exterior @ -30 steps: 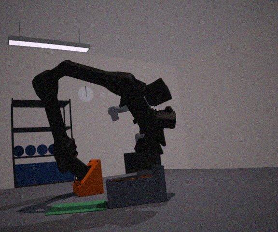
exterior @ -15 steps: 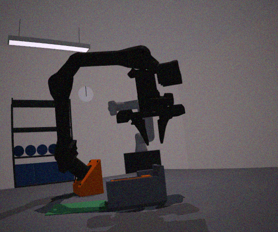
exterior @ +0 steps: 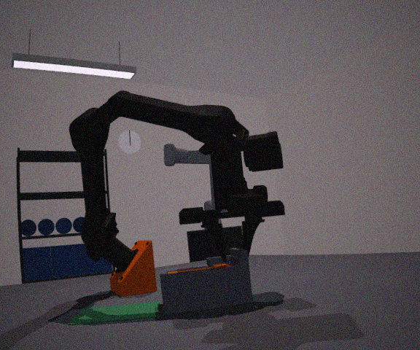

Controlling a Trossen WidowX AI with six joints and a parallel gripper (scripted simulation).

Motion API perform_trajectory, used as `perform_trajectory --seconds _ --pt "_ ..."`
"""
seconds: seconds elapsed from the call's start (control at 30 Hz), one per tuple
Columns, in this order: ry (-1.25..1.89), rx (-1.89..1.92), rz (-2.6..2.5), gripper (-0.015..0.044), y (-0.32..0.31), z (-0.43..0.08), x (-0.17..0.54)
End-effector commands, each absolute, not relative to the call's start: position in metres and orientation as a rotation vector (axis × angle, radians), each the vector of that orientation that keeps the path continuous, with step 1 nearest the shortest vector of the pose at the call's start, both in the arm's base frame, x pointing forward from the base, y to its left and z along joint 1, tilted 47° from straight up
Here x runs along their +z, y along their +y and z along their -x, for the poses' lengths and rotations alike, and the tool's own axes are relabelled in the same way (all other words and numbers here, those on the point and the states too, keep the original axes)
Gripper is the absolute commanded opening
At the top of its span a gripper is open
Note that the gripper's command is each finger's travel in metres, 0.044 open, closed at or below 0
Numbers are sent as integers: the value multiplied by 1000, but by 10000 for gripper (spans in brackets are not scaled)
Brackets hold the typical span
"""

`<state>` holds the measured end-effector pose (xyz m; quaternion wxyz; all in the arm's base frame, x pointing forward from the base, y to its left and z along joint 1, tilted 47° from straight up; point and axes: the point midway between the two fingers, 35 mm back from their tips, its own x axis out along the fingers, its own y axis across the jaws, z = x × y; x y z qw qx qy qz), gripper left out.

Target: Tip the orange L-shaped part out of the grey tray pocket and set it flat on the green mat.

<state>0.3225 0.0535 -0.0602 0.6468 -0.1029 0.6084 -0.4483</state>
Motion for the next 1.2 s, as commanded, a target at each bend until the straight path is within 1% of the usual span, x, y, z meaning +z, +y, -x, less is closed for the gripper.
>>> perform_trajectory --seconds 0.0,0.77,1.17 --pt "1371 -1006 237 180 54 -324 -62" --pt "1370 -1007 238 180 30 -320 -86" --pt "1370 -1007 238 180 29 -319 -87"
